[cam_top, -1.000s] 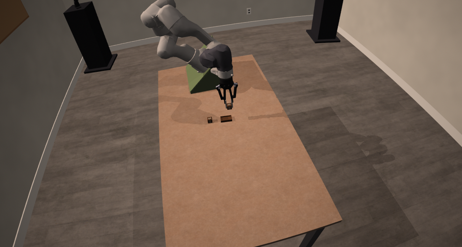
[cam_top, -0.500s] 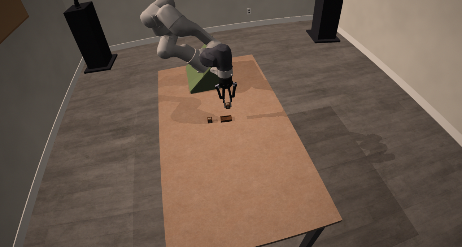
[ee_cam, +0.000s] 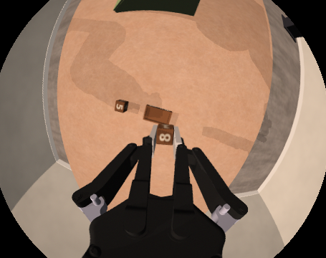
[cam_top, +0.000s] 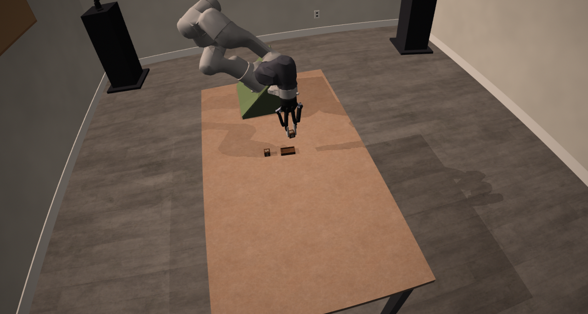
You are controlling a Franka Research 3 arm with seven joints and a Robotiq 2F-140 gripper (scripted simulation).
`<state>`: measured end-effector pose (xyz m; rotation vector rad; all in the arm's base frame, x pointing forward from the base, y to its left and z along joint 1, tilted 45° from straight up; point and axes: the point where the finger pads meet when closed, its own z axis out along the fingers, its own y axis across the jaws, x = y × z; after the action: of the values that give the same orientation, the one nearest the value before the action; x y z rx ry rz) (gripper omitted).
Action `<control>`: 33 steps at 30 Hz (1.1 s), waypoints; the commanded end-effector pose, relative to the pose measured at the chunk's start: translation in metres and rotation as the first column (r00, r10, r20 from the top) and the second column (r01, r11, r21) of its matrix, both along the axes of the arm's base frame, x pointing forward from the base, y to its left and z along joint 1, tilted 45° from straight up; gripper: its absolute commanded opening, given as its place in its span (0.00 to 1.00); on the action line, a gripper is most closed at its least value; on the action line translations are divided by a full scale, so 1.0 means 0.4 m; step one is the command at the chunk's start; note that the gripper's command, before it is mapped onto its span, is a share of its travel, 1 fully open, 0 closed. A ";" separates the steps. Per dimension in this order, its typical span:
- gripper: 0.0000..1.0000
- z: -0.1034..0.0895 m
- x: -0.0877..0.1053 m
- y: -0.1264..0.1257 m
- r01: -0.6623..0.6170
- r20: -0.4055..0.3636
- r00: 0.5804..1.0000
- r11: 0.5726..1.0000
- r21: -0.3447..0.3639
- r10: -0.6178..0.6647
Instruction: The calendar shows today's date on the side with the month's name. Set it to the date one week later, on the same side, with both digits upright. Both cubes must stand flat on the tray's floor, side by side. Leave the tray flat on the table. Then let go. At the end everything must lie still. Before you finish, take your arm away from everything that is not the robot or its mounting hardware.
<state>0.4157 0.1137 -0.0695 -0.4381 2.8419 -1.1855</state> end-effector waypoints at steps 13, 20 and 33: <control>0.16 -0.004 0.005 0.007 -0.270 -0.274 0.927 0.963 -0.019 0.255; 0.16 -0.008 0.006 0.011 -0.342 -0.345 0.883 0.939 -0.009 0.319; 0.16 -0.017 0.006 0.018 -0.498 -0.497 0.743 0.866 0.035 0.447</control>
<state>0.4159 0.1215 -0.0782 -1.3333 2.7914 -1.2341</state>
